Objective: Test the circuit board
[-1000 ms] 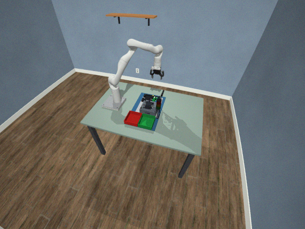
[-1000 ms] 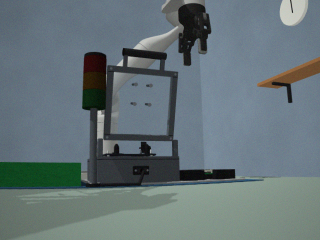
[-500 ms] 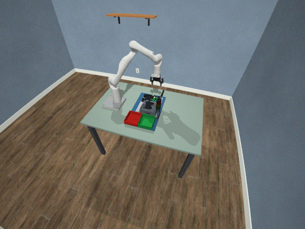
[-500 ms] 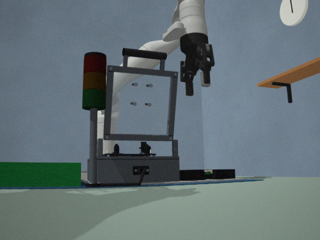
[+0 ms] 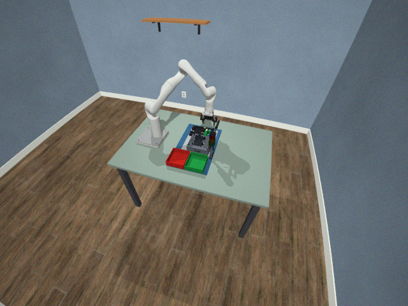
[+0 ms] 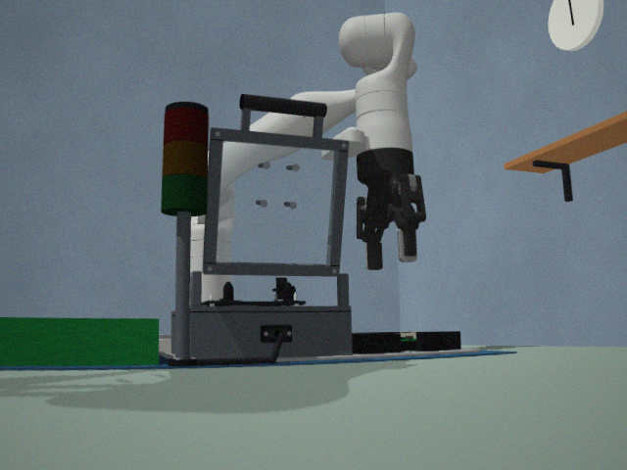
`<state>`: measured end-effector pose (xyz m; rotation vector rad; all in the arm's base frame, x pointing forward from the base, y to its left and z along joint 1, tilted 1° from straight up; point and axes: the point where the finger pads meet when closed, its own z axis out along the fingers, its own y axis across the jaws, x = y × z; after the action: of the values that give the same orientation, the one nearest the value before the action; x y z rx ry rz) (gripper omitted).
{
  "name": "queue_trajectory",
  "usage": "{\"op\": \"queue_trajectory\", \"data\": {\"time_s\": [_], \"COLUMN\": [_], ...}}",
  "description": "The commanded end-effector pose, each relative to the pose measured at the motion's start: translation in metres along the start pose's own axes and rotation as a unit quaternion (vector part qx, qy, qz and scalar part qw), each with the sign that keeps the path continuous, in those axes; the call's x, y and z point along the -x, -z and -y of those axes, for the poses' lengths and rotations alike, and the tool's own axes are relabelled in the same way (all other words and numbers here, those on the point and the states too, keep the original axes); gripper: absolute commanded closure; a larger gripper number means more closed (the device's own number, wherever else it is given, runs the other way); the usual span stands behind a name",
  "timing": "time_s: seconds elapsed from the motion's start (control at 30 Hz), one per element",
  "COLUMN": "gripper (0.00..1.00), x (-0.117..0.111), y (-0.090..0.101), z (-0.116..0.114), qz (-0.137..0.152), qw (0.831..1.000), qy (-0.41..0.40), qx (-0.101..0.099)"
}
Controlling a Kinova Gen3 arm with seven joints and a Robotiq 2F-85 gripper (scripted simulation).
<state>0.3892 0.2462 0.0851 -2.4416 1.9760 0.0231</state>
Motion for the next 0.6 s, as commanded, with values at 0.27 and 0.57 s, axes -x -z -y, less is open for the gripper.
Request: {"op": "queue_trajectory", "data": {"time_s": [0.27,0.57], "gripper": [0.0,0.0], "x": [-0.005,-0.005], "y": [-0.035,-0.037], "z": [0.0,0.0], "qz": [-0.005,-0.005], "qw": [1.0,1.0], "qy": [-0.004,-0.004], "qx": [0.003,0.003]}}
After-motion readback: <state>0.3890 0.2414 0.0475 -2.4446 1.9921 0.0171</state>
